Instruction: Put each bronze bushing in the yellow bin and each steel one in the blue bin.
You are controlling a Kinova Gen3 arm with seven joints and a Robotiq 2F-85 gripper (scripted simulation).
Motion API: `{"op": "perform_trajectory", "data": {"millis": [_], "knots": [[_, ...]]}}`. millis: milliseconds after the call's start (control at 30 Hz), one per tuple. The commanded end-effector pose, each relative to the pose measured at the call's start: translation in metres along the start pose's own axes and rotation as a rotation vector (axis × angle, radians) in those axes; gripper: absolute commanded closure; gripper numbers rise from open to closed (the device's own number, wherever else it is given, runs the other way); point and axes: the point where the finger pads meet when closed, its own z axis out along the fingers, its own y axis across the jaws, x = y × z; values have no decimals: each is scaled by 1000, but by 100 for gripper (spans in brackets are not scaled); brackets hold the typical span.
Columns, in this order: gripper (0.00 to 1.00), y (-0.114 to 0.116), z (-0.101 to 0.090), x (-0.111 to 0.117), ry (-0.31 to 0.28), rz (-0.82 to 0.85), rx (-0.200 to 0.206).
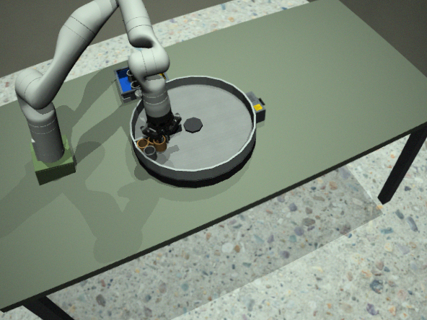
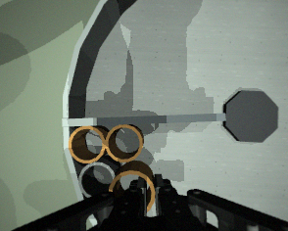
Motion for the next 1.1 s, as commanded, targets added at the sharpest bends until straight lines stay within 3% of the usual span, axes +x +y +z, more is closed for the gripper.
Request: {"op": "perform_trajectory", "data": {"millis": [0,1067], "knots": [[100,0,-1,0,0,-1,-1],[100,0,-10,0,1,-1,-1]]}}
